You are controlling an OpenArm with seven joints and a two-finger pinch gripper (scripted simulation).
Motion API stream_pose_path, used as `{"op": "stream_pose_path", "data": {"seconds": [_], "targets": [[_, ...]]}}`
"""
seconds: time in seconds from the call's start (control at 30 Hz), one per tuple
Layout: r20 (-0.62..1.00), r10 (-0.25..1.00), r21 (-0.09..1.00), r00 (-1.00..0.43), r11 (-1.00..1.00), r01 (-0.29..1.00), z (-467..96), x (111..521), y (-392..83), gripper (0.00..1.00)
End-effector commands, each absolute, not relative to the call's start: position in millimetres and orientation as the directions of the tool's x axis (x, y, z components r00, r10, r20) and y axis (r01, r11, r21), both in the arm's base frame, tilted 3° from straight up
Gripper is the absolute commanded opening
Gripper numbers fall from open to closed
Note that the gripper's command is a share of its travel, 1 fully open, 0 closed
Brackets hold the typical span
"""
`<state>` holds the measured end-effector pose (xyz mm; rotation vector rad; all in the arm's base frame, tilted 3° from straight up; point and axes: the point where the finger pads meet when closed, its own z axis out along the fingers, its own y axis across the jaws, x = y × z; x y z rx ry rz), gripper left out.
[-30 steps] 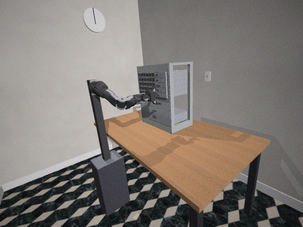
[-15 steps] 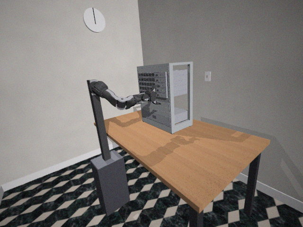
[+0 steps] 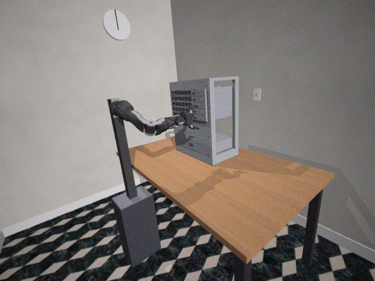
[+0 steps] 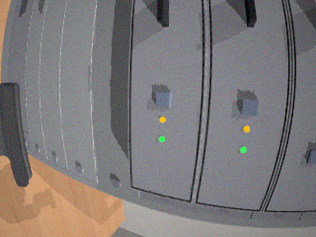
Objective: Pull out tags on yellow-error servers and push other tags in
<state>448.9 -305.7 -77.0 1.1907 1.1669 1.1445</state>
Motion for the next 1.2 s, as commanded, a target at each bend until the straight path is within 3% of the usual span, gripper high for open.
{"op": "stream_pose_path", "data": {"seconds": [0.0, 0.3, 0.57, 1.17], "targets": [[-0.04, 0.997, 0.998, 0.06, 0.042, -0.035, -72.8, 449.4, -305.5, 1.0], [-0.04, 0.997, 0.998, 0.06, 0.042, -0.036, -72.1, 449.4, -305.2, 1.0], [-0.041, 0.997, 0.998, 0.06, 0.043, -0.035, -24.6, 448.4, -303.3, 1.0], [-0.041, 0.997, 0.998, 0.06, 0.043, -0.036, -24.2, 448.4, -303.2, 1.0]]}}
